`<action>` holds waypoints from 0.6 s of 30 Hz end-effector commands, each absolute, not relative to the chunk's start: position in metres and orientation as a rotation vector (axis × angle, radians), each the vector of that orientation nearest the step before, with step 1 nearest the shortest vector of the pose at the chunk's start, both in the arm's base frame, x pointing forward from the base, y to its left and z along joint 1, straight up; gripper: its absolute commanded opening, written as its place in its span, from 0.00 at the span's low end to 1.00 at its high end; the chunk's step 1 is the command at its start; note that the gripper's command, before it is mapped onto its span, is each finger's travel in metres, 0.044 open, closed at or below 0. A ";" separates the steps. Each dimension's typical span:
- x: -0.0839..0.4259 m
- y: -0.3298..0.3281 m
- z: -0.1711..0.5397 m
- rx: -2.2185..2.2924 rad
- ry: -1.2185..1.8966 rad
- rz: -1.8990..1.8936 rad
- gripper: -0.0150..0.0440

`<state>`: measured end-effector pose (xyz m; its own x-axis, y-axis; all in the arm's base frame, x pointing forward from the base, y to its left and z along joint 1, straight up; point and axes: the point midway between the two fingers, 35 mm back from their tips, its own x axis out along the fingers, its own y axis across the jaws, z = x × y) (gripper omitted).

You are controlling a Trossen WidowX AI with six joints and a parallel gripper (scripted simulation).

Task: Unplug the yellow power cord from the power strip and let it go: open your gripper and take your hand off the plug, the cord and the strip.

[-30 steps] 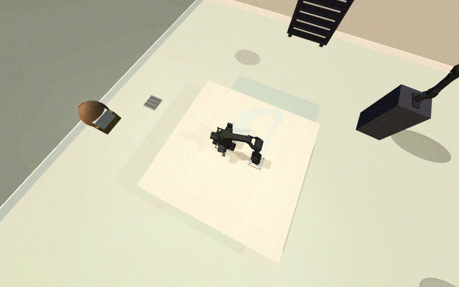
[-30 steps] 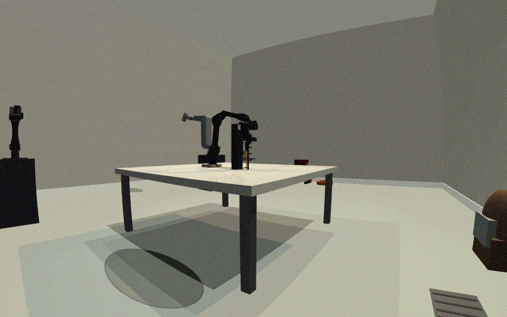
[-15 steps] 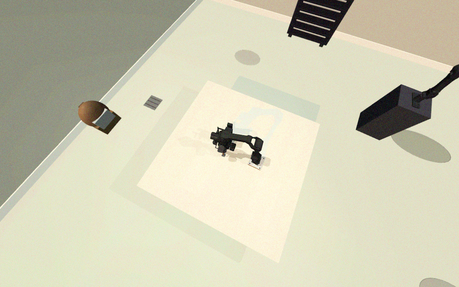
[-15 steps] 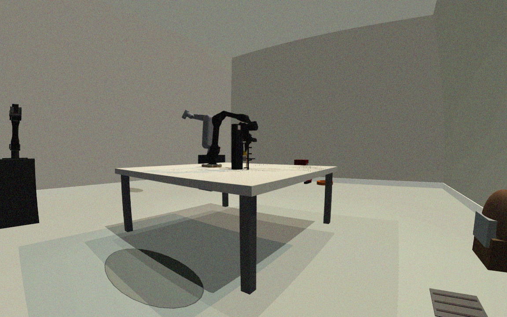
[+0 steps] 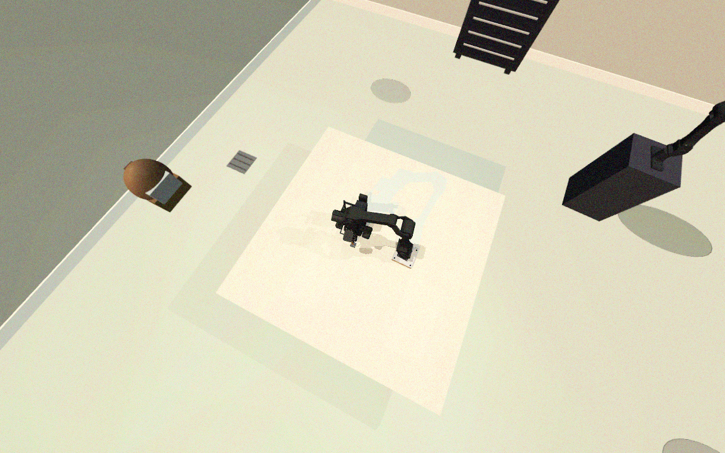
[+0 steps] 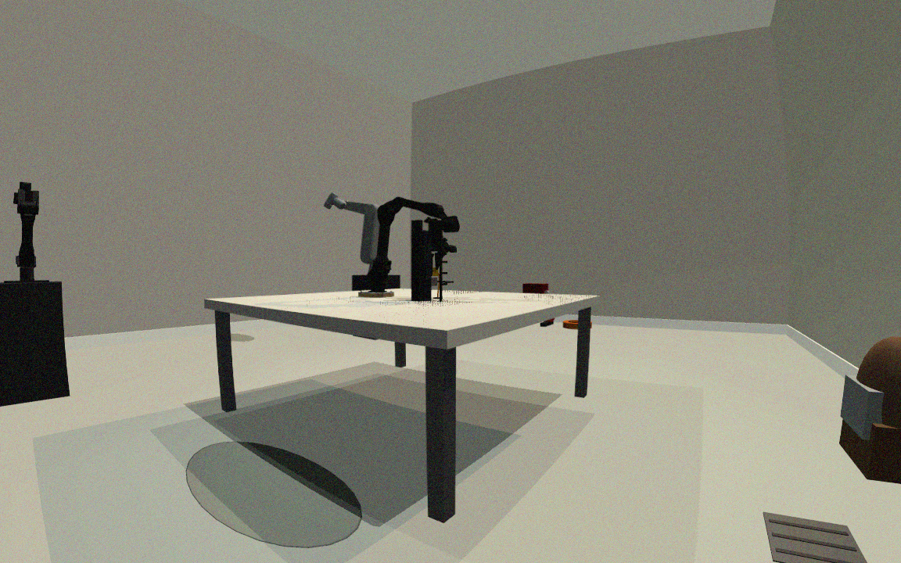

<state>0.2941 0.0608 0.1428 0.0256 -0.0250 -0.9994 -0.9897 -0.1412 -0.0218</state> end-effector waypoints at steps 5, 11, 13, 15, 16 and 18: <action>0.291 0.086 0.144 -1.327 1.111 1.305 0.25; 0.290 0.095 0.144 -1.327 1.111 1.306 0.25; 0.289 0.098 0.144 -1.327 1.111 1.307 0.25; 0.288 0.101 0.144 -1.327 1.110 1.307 0.25; 0.288 0.103 0.144 -1.327 1.110 1.307 0.25; 0.287 0.106 0.144 -1.327 1.110 1.307 0.25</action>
